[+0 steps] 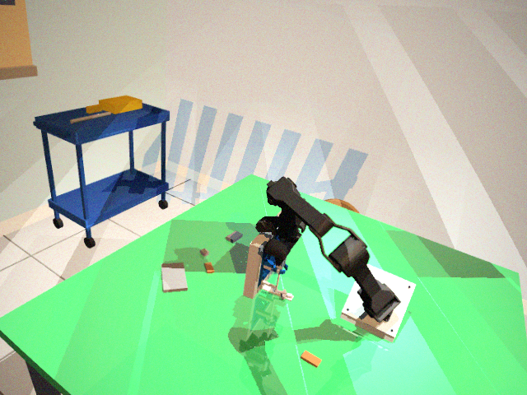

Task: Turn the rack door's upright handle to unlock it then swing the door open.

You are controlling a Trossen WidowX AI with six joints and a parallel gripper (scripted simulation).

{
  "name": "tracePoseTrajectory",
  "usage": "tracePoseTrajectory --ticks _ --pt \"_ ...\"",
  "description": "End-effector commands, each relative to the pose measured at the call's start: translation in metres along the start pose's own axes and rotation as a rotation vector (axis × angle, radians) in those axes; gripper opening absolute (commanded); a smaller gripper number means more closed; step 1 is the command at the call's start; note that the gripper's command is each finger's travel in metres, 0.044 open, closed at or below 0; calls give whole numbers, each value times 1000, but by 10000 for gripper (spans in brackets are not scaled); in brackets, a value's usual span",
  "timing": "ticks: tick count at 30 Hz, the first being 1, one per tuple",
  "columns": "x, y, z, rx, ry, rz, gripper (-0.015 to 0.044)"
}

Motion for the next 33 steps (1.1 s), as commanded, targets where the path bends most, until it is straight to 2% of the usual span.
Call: tracePoseTrajectory --ticks 1,7,20,24,33 --pt "0 -1 3 2 10 9 263" --pt "0 -1 3 2 10 9 106" --pt "0 -1 3 2 10 9 19" --pt "0 -1 3 2 10 1 17" --pt "0 -1 3 0 10 -409 17"
Point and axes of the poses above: the point midway between the two fingers, 35 mm back from their tips, its own z axis out along the fingers, its own y axis across the jaws, x = y × z, the point moved 8 cm from there along -z, back along the fingers, and after that the axes turned 13 degrees about -z, right-handed, at the moved point
